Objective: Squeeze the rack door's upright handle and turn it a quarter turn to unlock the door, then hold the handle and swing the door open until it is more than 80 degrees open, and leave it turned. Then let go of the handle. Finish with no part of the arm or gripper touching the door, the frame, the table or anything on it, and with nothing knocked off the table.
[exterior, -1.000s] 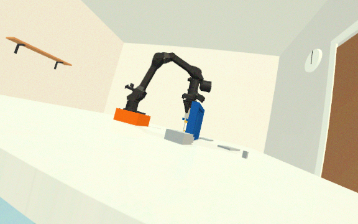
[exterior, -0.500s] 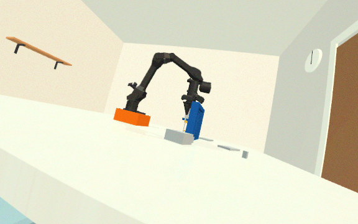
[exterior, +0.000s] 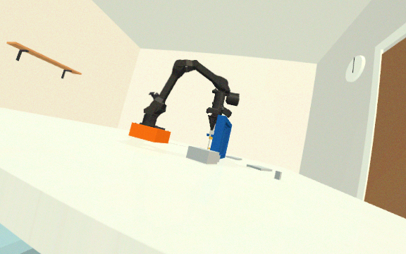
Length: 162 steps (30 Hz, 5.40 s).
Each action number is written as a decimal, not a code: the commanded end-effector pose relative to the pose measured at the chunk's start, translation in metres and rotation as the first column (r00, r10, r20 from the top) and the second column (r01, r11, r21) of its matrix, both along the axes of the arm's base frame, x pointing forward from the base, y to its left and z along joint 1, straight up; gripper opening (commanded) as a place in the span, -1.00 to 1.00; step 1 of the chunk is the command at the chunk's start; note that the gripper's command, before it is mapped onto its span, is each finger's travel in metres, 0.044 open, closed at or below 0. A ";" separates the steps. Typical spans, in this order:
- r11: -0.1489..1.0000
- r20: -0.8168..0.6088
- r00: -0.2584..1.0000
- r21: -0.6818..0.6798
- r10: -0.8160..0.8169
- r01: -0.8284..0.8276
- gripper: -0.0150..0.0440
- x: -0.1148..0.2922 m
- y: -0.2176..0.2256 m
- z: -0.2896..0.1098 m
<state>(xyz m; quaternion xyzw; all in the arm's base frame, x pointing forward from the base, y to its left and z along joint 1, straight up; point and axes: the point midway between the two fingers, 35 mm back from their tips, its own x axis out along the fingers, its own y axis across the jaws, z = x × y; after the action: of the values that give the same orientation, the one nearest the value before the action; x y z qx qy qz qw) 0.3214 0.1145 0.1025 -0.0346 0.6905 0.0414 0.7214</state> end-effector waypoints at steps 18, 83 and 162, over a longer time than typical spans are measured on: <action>0.570 -0.010 0.571 -0.038 0.821 -0.821 -0.40 0.000 0.000 -0.001; 0.819 -0.002 0.819 -0.025 0.573 -0.573 0.52 0.000 0.000 -0.001; -0.218 -0.064 -0.216 0.025 -0.974 0.976 0.11 -0.001 0.000 -0.001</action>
<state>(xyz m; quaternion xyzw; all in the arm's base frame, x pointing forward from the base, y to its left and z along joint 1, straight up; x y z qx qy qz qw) 0.3204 0.1152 0.1017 0.5402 0.4678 -0.5123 0.4763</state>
